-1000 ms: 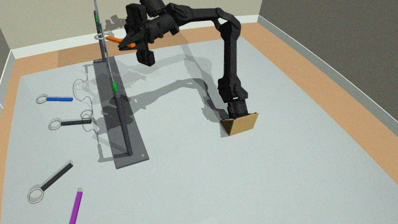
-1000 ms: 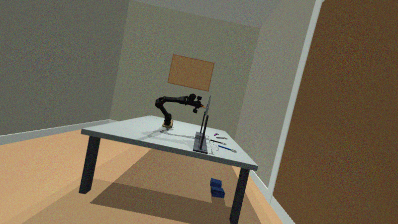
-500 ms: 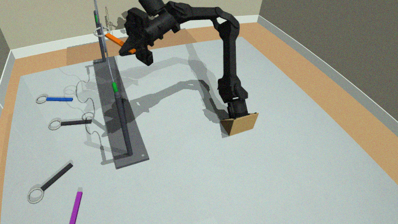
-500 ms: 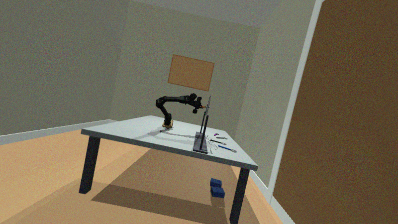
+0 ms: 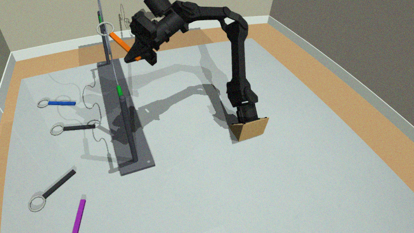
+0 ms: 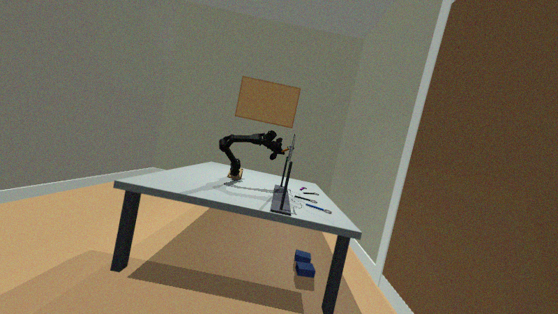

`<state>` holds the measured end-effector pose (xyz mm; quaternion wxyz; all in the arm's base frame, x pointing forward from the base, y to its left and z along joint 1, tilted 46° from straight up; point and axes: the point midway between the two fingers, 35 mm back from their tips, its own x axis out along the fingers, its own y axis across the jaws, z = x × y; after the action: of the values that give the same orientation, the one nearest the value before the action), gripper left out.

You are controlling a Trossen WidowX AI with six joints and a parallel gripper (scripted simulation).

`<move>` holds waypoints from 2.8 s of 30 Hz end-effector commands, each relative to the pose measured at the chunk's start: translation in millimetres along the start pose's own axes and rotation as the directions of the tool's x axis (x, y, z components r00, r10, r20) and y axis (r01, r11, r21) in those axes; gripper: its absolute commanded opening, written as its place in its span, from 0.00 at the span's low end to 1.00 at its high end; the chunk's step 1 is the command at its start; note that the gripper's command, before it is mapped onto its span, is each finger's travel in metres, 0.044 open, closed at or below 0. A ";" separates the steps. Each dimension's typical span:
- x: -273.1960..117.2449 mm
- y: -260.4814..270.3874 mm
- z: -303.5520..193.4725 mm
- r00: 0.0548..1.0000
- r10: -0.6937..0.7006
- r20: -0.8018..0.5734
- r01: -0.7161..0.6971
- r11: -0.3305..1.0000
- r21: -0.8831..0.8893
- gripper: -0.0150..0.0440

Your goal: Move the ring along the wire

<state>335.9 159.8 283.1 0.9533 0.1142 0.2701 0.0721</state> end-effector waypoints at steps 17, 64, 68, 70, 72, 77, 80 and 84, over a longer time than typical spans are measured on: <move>0.8 -24.0 3.7 0.977 -0.197 0.084 0.215 0.907 -0.363 0.00; -15.3 -59.7 40.6 0.791 -0.399 0.464 0.560 0.166 -0.811 0.00; -17.6 -60.7 44.7 0.770 -0.395 0.501 0.573 0.084 -0.815 0.00; -18.7 -61.0 46.9 0.760 -0.392 0.519 0.578 0.042 -0.815 0.00; -19.9 -61.3 49.0 0.749 -0.388 0.537 0.582 0.001 -0.813 0.00; -22.8 -61.4 54.2 0.724 -0.374 0.580 0.589 -0.103 -0.801 0.00; -24.7 -61.2 57.4 0.708 -0.364 0.605 0.591 -0.164 -0.790 0.00; -27.1 -60.6 61.5 0.688 -0.347 0.638 0.590 -0.245 -0.770 0.00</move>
<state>350.0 85.3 329.1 0.7345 -0.6581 0.0851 -0.1417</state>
